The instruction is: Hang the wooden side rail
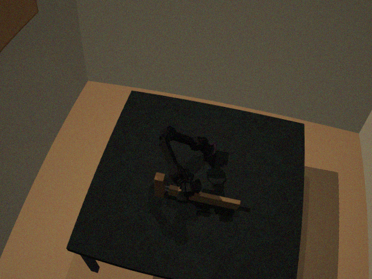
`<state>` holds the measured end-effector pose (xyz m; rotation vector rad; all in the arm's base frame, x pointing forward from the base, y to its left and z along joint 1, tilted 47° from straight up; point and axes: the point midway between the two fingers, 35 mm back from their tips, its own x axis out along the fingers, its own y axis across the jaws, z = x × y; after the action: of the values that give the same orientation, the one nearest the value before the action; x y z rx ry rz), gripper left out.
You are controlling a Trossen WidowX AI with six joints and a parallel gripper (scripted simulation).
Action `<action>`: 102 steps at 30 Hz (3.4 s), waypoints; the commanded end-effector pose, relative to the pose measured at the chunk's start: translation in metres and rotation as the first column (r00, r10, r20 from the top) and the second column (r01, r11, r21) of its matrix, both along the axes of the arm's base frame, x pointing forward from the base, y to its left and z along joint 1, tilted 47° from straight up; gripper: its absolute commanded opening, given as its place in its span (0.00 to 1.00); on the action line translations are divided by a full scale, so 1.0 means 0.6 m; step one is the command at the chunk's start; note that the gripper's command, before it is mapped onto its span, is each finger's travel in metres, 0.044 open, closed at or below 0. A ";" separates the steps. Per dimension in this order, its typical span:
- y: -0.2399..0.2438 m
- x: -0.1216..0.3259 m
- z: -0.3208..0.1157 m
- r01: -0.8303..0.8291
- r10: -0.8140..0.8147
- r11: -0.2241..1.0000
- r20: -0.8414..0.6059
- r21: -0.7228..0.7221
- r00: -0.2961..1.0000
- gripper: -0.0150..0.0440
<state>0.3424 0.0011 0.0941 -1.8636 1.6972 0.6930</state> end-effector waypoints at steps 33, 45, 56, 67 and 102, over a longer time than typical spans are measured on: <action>0.001 0.005 0.015 -0.011 0.011 1.000 0.019 0.003 1.000 0.25; -0.001 0.005 0.017 -0.011 0.011 1.000 0.019 0.003 1.000 0.25; -0.003 0.004 0.018 -0.011 0.011 1.000 0.019 0.003 1.000 0.25; -0.005 0.004 0.019 -0.011 0.011 1.000 0.019 0.003 1.000 0.25; -0.010 0.003 0.023 -0.011 0.011 1.000 0.019 0.002 1.000 0.25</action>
<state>0.3426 -0.0071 0.1027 -1.8640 1.6917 0.6881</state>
